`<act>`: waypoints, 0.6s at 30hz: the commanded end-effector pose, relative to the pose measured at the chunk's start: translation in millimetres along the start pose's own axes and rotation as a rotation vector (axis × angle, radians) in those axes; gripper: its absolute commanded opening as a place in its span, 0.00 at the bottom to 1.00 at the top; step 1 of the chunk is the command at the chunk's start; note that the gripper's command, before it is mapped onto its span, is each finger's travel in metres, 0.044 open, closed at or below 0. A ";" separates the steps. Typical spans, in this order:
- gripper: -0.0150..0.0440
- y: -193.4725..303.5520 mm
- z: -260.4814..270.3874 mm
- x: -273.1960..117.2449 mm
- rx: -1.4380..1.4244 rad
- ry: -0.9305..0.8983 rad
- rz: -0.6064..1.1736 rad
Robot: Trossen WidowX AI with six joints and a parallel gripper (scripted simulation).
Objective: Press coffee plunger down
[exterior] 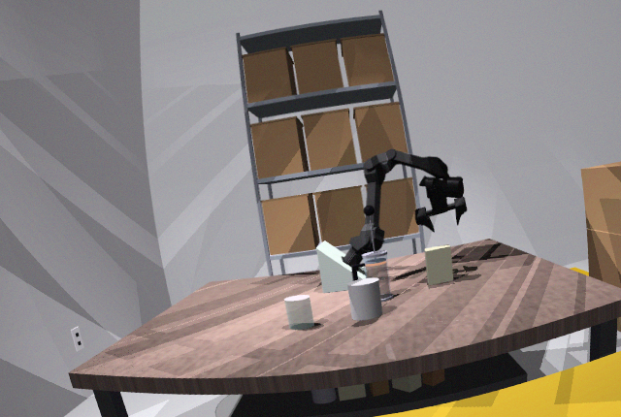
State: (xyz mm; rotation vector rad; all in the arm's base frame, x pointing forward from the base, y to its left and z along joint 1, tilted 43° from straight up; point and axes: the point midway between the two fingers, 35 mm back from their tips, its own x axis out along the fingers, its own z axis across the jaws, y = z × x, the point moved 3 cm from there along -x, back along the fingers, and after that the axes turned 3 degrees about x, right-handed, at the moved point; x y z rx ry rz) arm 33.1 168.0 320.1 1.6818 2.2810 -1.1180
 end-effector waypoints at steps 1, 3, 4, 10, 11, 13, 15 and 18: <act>1.00 34.2 -7.5 -17.0 0.248 0.103 0.088; 1.00 49.6 -8.9 -27.1 0.354 0.156 0.127; 1.00 57.5 -9.2 -32.9 0.405 0.186 0.148; 1.00 99.8 -3.0 -74.5 0.736 0.391 0.237; 1.00 105.8 -1.0 -81.9 0.784 0.425 0.249; 1.00 117.3 4.3 -97.9 0.883 0.501 0.270; 1.00 127.4 11.4 -115.5 0.984 0.588 0.284; 1.00 139.3 25.1 -142.4 1.121 0.722 0.305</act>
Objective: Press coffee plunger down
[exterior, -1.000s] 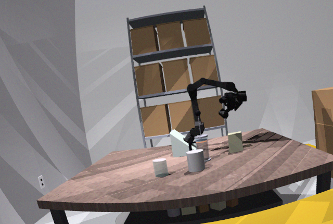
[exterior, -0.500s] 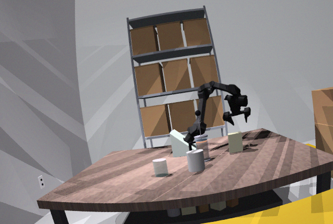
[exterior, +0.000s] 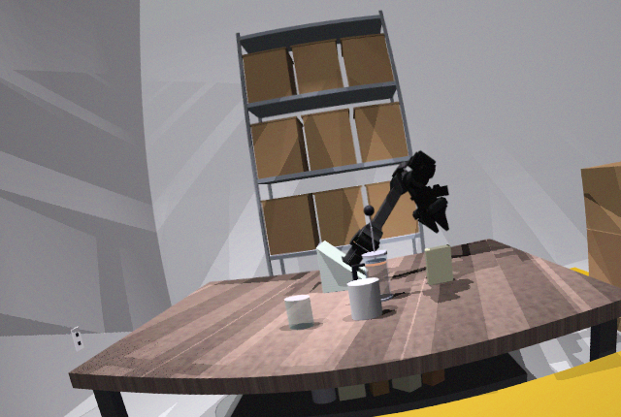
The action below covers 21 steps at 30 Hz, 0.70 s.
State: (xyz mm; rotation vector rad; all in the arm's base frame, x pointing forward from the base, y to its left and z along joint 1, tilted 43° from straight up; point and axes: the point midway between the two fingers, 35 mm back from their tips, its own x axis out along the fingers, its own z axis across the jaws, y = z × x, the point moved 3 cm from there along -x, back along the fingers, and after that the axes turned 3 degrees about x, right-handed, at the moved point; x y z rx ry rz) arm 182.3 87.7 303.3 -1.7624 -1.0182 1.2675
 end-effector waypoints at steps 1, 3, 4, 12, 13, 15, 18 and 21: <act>1.00 24.5 -23.9 -30.0 0.233 0.164 -0.007; 1.00 34.7 -31.2 -45.2 0.337 0.241 -0.019; 1.00 40.0 -34.5 -53.5 0.388 0.281 -0.027; 1.00 80.5 -49.0 -120.2 0.680 0.568 -0.105; 1.00 83.9 -48.5 -125.7 0.711 0.589 -0.119; 1.00 92.1 -47.0 -139.4 0.778 0.645 -0.154; 1.00 108.3 -40.1 -168.3 0.924 0.757 -0.246; 1.00 124.5 -27.5 -199.2 1.070 0.876 -0.364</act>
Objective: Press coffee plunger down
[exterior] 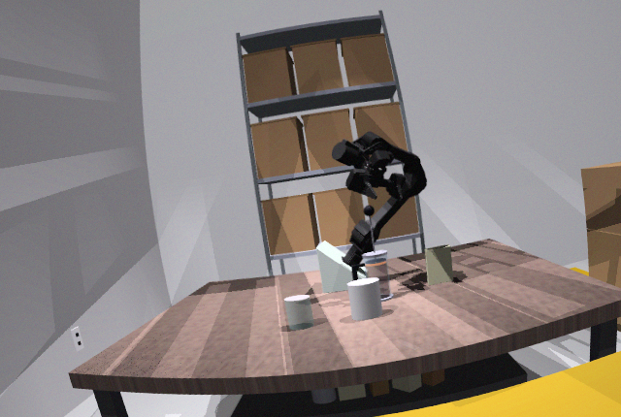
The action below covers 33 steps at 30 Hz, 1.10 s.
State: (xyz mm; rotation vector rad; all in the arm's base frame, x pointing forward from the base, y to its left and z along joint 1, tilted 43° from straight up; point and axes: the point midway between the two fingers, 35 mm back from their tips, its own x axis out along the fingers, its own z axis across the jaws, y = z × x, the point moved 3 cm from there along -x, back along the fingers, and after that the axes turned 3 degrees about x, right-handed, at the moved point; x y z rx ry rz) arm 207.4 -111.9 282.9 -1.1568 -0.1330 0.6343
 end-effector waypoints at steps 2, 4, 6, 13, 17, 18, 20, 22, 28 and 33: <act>1.00 5.7 -37.5 -51.6 0.302 0.149 -0.187; 1.00 7.9 -44.9 -65.8 0.374 0.182 -0.241; 1.00 9.7 -45.5 -66.1 0.381 0.183 -0.245; 1.00 47.2 -40.0 -32.0 0.339 0.126 -0.159; 1.00 48.3 -40.1 -30.6 0.338 0.125 -0.155; 1.00 48.4 -40.2 -30.4 0.338 0.125 -0.155; 1.00 49.0 -40.7 -29.4 0.338 0.126 -0.153; 1.00 49.9 -41.5 -27.5 0.338 0.126 -0.149; 1.00 52.7 -44.9 -20.0 0.339 0.130 -0.136; 1.00 53.4 -47.3 -13.9 0.339 0.133 -0.131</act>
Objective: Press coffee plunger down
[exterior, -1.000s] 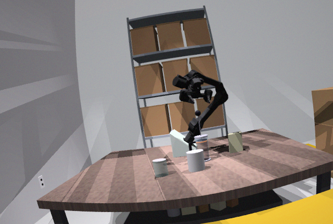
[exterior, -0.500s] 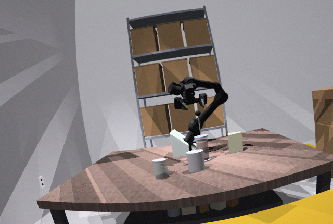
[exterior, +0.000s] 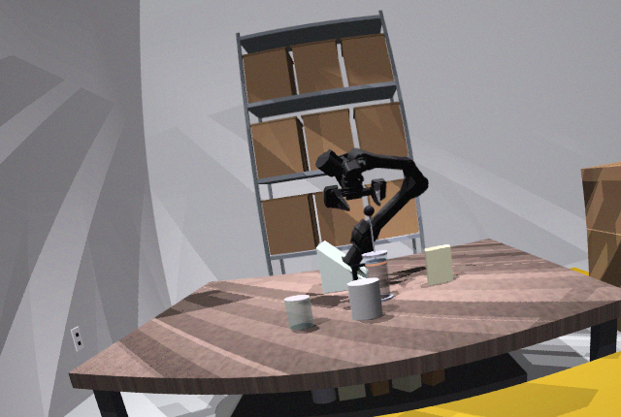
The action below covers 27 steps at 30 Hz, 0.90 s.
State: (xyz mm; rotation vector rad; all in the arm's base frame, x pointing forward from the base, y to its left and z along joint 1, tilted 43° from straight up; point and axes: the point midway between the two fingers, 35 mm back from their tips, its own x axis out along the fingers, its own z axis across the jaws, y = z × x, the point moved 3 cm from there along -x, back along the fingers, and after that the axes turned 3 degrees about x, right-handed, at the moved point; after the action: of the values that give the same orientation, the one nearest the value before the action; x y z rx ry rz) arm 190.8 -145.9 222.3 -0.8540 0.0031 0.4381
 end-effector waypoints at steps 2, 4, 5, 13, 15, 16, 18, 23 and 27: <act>1.00 1.9 -1.9 6.8 0.003 0.007 0.008; 1.00 1.7 -2.1 9.2 0.002 0.008 0.008; 1.00 1.6 -2.1 10.4 0.002 0.008 0.008; 1.00 -0.8 -0.2 19.8 0.003 0.006 -0.001; 1.00 -1.6 0.9 21.9 0.004 0.004 -0.004; 1.00 -2.0 1.5 22.8 0.004 0.003 -0.006; 1.00 -2.8 2.8 24.7 0.005 0.001 -0.010; 1.00 -4.3 5.5 27.9 0.006 -0.005 -0.017; 0.82 -4.3 5.5 27.9 0.006 -0.005 -0.017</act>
State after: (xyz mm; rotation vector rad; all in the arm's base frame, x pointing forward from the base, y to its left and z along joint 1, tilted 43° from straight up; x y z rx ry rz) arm 216.4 -134.3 225.4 -0.8513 -0.0132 0.4272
